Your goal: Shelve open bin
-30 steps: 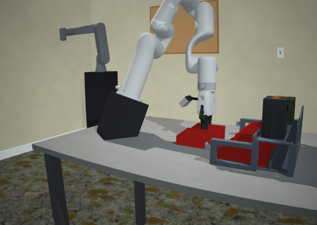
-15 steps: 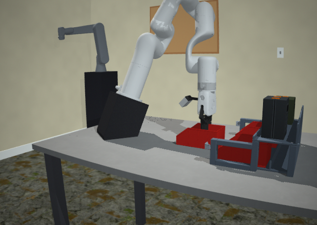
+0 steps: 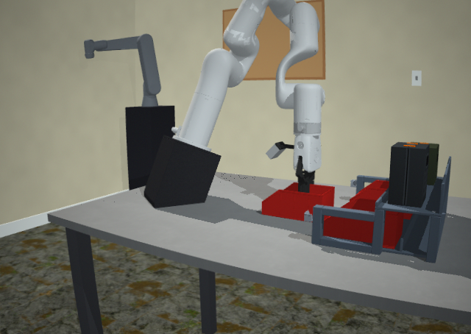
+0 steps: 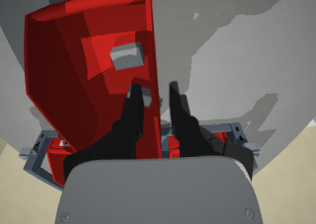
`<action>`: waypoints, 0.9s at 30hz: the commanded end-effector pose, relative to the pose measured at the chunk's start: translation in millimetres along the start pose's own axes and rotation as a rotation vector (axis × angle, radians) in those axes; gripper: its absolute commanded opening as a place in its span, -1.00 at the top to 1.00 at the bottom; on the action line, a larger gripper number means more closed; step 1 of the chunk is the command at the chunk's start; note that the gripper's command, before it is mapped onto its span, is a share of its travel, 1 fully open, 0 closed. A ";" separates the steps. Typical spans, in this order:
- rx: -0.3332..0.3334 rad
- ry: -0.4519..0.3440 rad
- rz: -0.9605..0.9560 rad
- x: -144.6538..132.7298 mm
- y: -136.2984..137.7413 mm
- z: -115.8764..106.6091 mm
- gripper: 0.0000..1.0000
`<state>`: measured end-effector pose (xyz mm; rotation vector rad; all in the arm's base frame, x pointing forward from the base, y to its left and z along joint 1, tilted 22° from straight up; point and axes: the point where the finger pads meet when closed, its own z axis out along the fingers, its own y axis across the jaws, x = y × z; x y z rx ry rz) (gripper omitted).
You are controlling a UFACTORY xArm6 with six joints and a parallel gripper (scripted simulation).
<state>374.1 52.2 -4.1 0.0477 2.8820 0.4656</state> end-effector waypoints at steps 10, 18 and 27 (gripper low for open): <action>0.000 -0.002 0.000 -0.9 0.1 -24.5 0.44; 0.000 -0.002 0.000 -0.9 0.1 -40.5 0.44; 0.000 -0.003 0.000 -0.9 0.0 -73.0 0.44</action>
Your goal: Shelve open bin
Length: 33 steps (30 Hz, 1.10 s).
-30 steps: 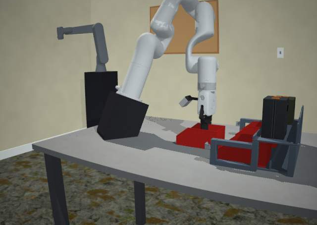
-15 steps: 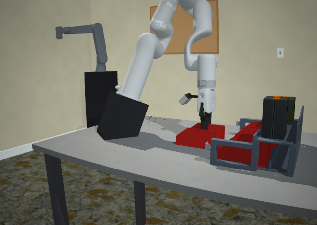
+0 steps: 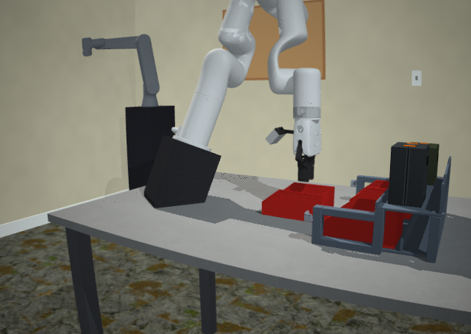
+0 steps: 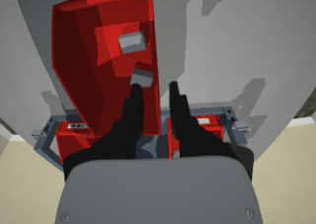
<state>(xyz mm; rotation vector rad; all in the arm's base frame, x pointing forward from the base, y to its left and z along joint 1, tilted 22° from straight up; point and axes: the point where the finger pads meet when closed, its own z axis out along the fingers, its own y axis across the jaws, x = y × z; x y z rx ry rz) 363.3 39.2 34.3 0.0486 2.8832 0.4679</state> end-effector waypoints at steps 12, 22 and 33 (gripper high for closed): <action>0.001 -0.004 -0.001 -2.5 0.4 -53.0 0.44; 0.001 -0.007 -0.002 -2.5 -0.1 -52.0 0.35; 0.001 -0.006 -0.106 -16.2 -8.1 -49.9 0.35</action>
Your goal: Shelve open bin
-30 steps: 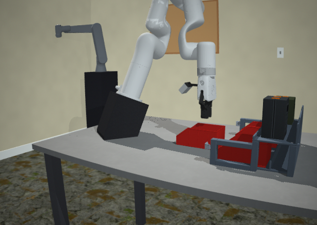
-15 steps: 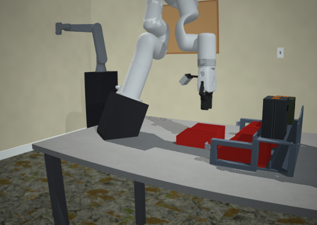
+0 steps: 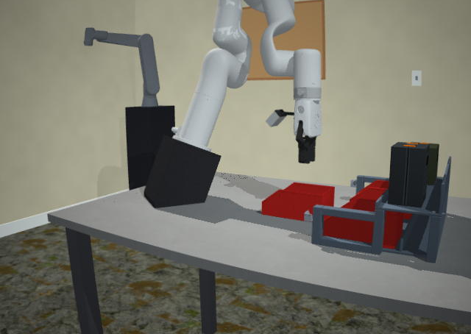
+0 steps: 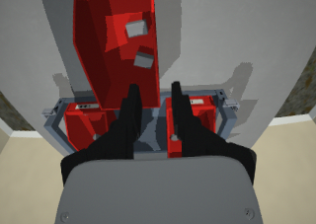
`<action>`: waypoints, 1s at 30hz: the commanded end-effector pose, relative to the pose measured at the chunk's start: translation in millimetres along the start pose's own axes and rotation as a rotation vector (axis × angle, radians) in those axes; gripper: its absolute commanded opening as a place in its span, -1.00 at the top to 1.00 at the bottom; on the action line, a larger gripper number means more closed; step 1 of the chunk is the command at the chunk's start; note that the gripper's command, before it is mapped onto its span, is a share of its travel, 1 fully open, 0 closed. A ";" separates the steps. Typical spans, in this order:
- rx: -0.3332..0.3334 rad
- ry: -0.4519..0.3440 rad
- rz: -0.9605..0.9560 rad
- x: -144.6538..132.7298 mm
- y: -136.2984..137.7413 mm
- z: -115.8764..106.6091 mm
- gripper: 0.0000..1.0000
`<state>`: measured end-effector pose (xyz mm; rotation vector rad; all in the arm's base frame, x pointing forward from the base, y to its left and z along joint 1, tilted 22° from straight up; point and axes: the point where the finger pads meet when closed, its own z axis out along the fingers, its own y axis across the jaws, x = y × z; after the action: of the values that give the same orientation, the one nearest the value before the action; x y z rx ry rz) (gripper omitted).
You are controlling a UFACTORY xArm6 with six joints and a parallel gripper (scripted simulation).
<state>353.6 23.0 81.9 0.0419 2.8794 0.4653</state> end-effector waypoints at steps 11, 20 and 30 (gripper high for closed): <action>0.000 -0.003 -0.256 -34.9 -20.0 4.5 0.35; 0.003 -0.001 -0.514 -81.4 -47.7 11.6 0.35; 0.003 -0.001 -0.514 -81.4 -47.7 11.6 0.35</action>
<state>433.5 -23.2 72.5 -0.6687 2.7451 0.3531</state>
